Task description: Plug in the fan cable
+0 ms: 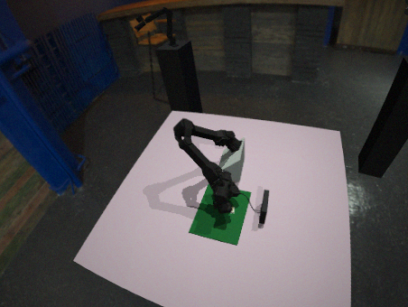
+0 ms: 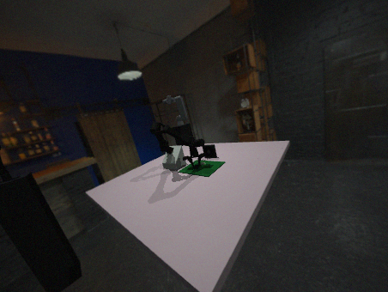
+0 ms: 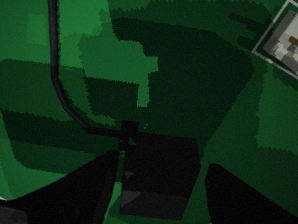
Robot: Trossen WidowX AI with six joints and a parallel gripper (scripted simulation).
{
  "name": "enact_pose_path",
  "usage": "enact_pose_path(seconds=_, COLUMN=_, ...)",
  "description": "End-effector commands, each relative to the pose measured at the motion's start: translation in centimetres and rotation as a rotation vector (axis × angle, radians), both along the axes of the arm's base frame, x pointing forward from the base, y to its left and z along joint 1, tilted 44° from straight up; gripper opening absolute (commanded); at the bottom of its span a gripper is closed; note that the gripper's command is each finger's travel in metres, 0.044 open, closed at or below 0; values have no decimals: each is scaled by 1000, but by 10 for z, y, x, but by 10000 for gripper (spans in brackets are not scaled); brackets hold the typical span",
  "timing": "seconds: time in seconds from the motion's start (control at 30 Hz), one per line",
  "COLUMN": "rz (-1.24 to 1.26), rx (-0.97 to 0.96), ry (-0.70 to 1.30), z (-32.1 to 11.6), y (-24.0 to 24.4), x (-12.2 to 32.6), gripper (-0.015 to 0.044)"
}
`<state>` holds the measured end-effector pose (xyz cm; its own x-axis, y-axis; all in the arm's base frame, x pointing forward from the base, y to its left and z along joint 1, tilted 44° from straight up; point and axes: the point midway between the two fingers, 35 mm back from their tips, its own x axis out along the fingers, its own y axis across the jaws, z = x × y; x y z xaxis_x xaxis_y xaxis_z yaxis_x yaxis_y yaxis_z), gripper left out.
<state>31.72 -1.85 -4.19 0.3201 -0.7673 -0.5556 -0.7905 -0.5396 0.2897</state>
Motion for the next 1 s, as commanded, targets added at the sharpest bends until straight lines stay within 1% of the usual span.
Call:
enact_pose_path(seconds=0.0, rz=1, rx=-9, ry=10, z=-2, y=-2, x=-2, gripper=210)
enact_pose_path(seconds=0.03, rz=1, rx=-9, ry=10, z=-2, y=-2, x=-2, gripper=210)
enact_pose_path(seconds=0.2, rz=0, rx=-1, ry=2, z=-1, y=-1, x=0, gripper=79)
enact_pose_path(seconds=0.5, rz=0, rx=-1, ry=2, z=-1, y=-1, x=0, gripper=19)
enact_pose_path(seconds=0.53, rz=0, rx=-1, ry=2, z=-1, y=0, x=0, gripper=0)
enact_pose_path(seconds=0.97, rz=1, rx=7, ry=8, z=21, y=26, x=-4, gripper=0)
